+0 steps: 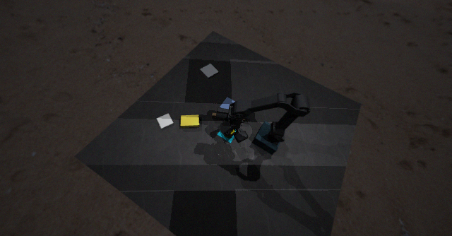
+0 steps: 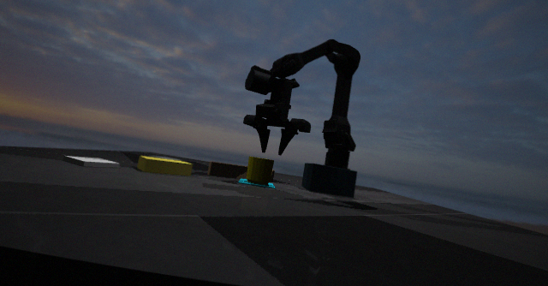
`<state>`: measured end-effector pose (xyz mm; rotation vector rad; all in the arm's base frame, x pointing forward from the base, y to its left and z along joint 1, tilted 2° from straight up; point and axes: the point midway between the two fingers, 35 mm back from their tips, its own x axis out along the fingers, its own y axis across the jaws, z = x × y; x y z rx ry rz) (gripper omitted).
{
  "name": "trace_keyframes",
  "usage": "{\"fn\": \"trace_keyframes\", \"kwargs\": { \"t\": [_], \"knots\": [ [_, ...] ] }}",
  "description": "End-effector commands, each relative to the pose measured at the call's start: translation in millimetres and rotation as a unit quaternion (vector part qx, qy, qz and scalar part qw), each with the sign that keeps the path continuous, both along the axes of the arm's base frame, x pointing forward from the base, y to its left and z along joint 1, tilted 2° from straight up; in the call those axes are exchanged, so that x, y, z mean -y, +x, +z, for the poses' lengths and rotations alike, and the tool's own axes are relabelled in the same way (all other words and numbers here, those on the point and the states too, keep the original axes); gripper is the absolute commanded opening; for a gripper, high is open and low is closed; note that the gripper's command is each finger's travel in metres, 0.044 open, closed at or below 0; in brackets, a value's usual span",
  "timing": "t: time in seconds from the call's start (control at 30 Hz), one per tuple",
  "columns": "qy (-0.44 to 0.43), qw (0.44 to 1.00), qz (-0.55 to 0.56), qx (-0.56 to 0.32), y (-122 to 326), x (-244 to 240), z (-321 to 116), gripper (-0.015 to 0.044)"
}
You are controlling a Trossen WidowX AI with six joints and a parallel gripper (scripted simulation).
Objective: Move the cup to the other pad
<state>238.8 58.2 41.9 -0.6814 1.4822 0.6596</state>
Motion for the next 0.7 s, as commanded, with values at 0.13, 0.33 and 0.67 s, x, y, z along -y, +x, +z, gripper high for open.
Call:
{"fn": "trace_keyframes", "kwargs": {
  "t": [0.13, 0.33, 0.67],
  "knots": [
    [0.000, 1.000, 0.000, -0.001, 0.4, -0.1, 2.9, 0.0435],
    [0.001, 1.000, 0.000, 0.000, 1.6, -0.6, 24.1, 0.0440],
    [0.003, 1.000, 0.000, 0.002, 0.9, 0.0, 62.0, 0.0440]
  ]
}}
